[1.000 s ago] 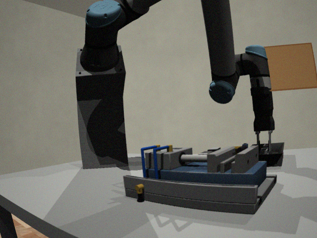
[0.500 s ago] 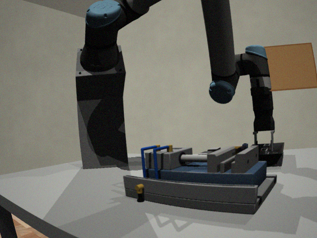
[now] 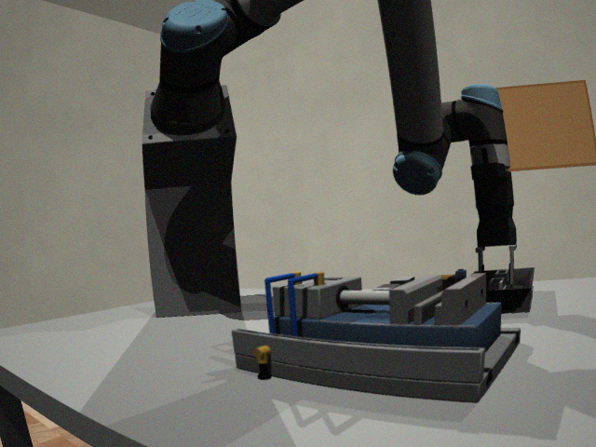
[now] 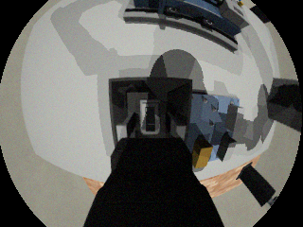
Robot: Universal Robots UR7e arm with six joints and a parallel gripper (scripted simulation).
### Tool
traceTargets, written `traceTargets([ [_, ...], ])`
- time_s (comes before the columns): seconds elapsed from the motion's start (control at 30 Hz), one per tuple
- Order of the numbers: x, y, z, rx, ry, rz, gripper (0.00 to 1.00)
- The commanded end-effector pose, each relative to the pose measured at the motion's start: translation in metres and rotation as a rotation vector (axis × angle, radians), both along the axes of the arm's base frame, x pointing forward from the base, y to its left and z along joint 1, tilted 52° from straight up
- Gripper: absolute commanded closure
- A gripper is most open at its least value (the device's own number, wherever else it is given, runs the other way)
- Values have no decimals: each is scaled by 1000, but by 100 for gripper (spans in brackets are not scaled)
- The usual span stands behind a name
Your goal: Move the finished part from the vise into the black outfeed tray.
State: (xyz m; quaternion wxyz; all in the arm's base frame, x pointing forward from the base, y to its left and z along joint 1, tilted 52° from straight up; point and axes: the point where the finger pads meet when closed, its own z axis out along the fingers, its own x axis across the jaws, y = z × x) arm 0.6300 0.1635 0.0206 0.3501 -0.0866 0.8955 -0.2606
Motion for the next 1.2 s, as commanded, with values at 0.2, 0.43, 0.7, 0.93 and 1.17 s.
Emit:
traceTargets([
  [0.2, -1, 1, 2, 0, -1, 1, 0],
  [0.43, -12, 8, 11, 0, -1, 1, 0],
  [0.7, -31, 19, 29, 0, -1, 1, 0],
  [0.93, -58, 35, 54, 0, -1, 1, 0],
  [1.17, -81, 49, 75, 0, -1, 1, 0],
])
